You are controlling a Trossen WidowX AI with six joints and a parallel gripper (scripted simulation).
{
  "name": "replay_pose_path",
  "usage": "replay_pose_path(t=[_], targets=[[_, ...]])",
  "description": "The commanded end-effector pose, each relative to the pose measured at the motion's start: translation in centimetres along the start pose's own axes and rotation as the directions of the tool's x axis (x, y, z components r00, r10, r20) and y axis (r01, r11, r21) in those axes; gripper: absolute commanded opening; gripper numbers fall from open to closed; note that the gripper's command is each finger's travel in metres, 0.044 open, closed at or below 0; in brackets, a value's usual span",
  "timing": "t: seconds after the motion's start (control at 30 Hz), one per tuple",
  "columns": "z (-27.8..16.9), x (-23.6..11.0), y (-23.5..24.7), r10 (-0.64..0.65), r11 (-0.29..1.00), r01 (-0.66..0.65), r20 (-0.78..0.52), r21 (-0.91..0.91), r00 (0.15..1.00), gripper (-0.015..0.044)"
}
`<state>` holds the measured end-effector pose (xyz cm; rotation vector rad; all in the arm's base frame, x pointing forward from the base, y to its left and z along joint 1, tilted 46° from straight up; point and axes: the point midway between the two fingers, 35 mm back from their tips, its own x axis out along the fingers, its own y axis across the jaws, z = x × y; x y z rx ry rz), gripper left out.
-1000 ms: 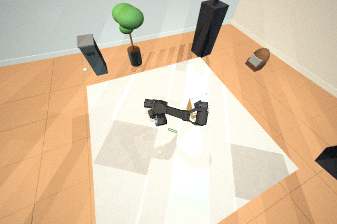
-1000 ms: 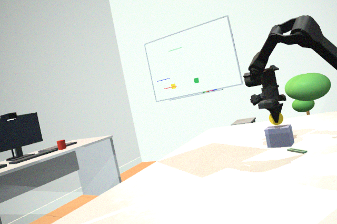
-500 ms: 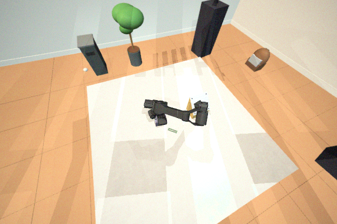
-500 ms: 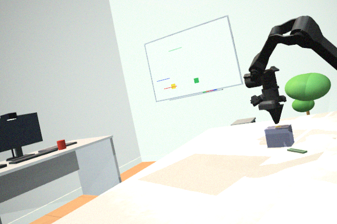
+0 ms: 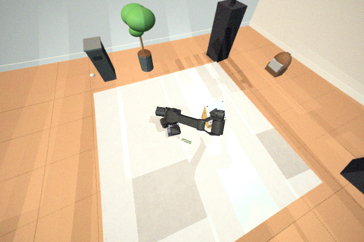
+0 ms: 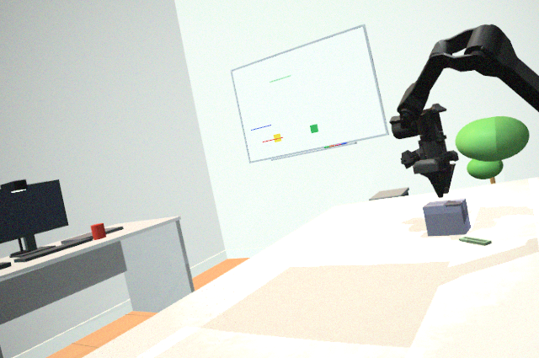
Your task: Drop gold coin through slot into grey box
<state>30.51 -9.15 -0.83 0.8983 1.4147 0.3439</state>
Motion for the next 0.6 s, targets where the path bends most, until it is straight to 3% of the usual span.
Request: replay_pose_path(t=[0.0, 0.1, 0.17, 0.27, 0.57], targets=[[0.1, -1.3, -0.1, -0.006, 1.000, 0.006, 0.007, -0.007, 1.000, 0.0318], [0.1, -1.5, -0.1, -0.006, 1.000, 0.006, 0.007, -0.007, 1.000, 0.0397], [0.0, -3.5, -0.1, -0.003, 1.000, 0.003, 0.006, -0.003, 1.000, 0.0440], [-0.2, -5.7, 0.0, 0.001, 1.000, -0.001, 0.005, 0.000, 1.000, 0.0440], [-0.2, -5.7, 0.0, 0.001, 1.000, -0.001, 0.005, 0.000, 1.000, 0.0440]])
